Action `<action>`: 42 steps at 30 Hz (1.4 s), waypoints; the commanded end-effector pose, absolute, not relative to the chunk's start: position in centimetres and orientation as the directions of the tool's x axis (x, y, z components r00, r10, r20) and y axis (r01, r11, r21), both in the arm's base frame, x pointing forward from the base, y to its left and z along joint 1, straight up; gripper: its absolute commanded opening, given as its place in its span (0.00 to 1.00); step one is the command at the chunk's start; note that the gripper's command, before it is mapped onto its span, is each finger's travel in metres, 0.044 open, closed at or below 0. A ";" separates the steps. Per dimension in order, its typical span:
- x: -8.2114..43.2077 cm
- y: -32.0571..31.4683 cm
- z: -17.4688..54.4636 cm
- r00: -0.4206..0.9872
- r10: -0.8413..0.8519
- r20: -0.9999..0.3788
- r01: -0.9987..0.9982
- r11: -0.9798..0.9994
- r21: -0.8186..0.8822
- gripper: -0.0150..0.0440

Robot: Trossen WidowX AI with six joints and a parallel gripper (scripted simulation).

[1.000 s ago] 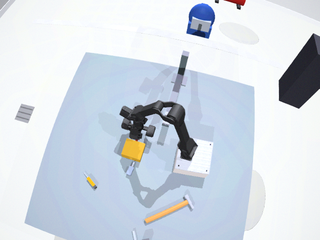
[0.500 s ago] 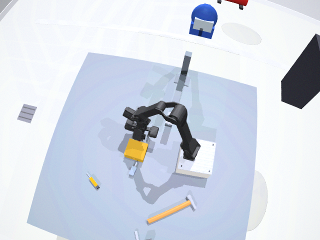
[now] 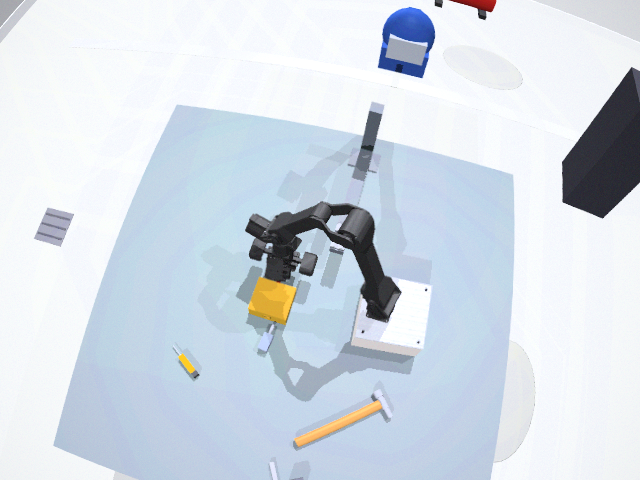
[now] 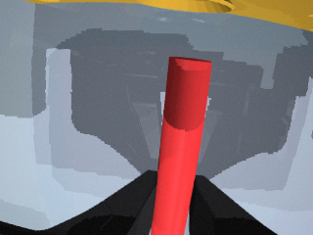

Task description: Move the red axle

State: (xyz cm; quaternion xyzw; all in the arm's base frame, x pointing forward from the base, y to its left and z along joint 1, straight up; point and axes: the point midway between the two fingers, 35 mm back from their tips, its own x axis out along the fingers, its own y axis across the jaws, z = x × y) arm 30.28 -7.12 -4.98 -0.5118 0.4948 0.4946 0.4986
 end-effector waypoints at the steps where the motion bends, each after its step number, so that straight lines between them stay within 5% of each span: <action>1: 30.3 -7.1 -5.0 0.022 -0.013 -1.000 -1.000 -0.013 -0.022 0.26; 24: 31.0 -7.2 8.3 0.020 -0.011 -1.000 -1.000 -0.014 -0.020 0.25; 42: 26.3 -12.0 9.0 0.017 -0.015 -1.000 -1.000 -0.013 -0.017 0.25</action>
